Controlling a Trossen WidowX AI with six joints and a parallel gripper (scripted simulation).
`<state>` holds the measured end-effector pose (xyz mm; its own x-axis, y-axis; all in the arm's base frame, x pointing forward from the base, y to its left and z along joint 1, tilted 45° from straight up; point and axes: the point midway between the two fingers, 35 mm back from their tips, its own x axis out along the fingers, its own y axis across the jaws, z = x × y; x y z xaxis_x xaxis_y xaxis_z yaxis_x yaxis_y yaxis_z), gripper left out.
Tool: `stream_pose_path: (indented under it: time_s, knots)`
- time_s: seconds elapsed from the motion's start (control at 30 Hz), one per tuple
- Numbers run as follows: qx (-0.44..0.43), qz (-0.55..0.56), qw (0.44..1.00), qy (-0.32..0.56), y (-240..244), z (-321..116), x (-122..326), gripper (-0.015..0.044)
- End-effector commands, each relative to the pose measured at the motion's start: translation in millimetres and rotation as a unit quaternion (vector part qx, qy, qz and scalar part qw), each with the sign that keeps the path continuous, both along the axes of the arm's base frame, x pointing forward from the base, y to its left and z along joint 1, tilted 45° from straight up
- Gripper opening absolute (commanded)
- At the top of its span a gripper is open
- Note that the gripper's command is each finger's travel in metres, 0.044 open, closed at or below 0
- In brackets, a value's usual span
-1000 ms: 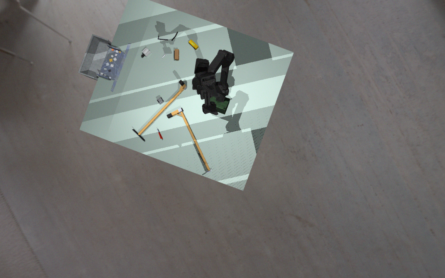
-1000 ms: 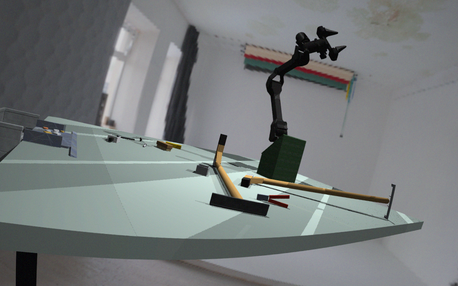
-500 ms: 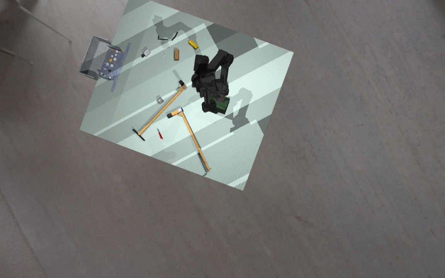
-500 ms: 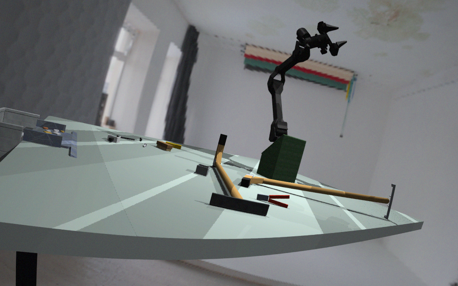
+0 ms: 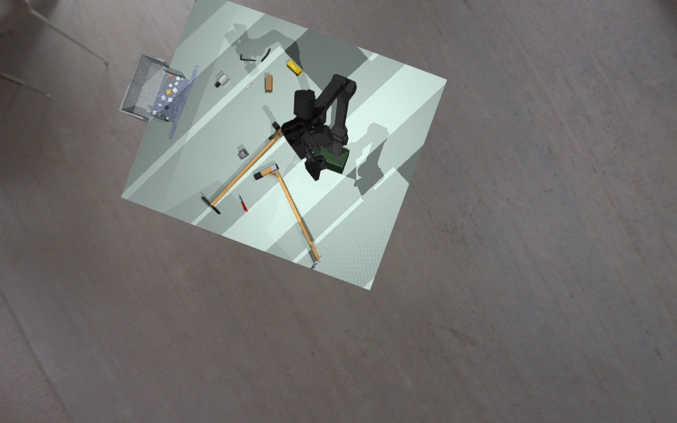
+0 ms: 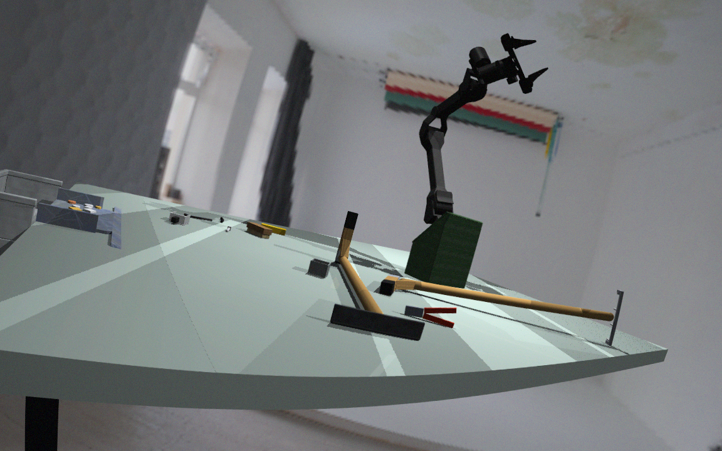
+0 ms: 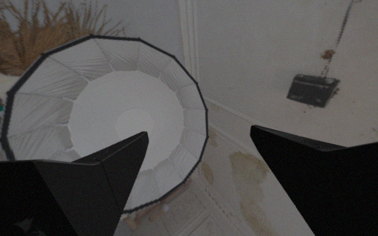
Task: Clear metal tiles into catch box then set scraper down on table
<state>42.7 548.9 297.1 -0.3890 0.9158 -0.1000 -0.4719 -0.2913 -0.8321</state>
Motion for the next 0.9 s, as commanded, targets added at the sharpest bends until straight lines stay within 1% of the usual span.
stream_pose_path:
  time_s: [0.0, 0.4, 0.87]
  knots:
    - [-0.039, -0.043, 0.998, 0.031, -2.9, -13.3, 10.9, 0.0440]
    - [-0.142, -0.180, 0.966, 0.117, -19.9, -56.5, 43.7, 0.0440]
    - [-0.227, -0.345, 0.890, 0.193, -58.5, -106.4, 80.1, 0.0440]
